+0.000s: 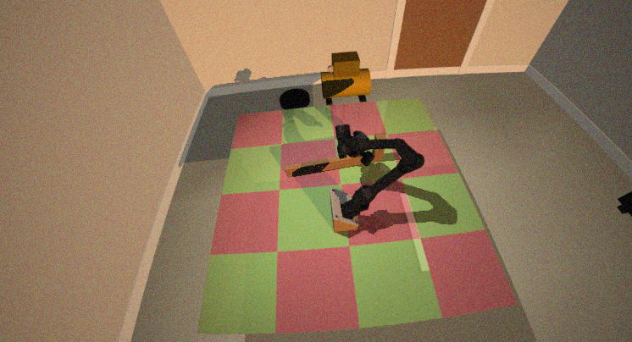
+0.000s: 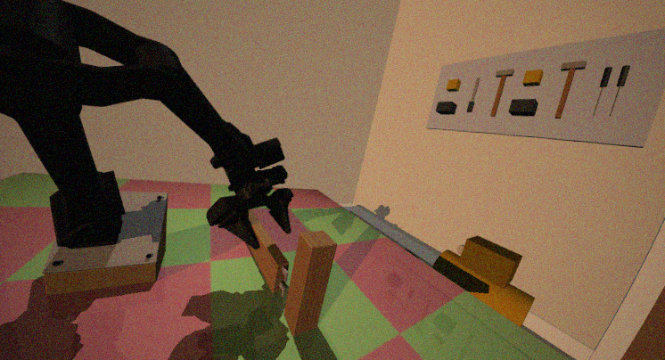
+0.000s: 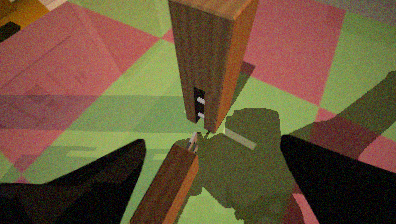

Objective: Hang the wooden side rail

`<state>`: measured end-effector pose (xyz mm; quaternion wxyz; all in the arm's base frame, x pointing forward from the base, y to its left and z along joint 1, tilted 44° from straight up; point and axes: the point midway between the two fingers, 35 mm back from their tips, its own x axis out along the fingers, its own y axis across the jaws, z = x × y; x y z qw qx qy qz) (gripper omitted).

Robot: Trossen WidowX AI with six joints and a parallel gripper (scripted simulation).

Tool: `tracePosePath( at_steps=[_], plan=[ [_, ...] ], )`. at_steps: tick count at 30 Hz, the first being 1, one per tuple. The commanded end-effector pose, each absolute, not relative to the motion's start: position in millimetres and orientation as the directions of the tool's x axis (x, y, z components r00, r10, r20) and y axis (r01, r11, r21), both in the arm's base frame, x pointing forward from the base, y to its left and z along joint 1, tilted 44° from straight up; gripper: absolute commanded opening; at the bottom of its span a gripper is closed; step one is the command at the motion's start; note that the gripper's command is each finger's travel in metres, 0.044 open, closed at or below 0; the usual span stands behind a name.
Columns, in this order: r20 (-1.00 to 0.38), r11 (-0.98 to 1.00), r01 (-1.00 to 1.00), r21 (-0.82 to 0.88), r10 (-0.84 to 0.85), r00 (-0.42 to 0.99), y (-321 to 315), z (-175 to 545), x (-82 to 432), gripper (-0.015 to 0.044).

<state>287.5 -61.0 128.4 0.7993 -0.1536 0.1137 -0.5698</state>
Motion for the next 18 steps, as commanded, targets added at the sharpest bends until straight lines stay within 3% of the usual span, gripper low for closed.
tracePosePath(
  at_steps=[1,10,18],
  plan=[
    [-0.016,0.298,0.859,-0.415,-0.947,0.321,-60,128,289,0.044],
    [-0.224,0.322,0.392,-0.862,-0.935,0.276,-53,116,307,0.044],
    [-0.397,0.356,-0.211,-0.91,-0.895,0.204,-44,108,318,0.044]
  ],
)
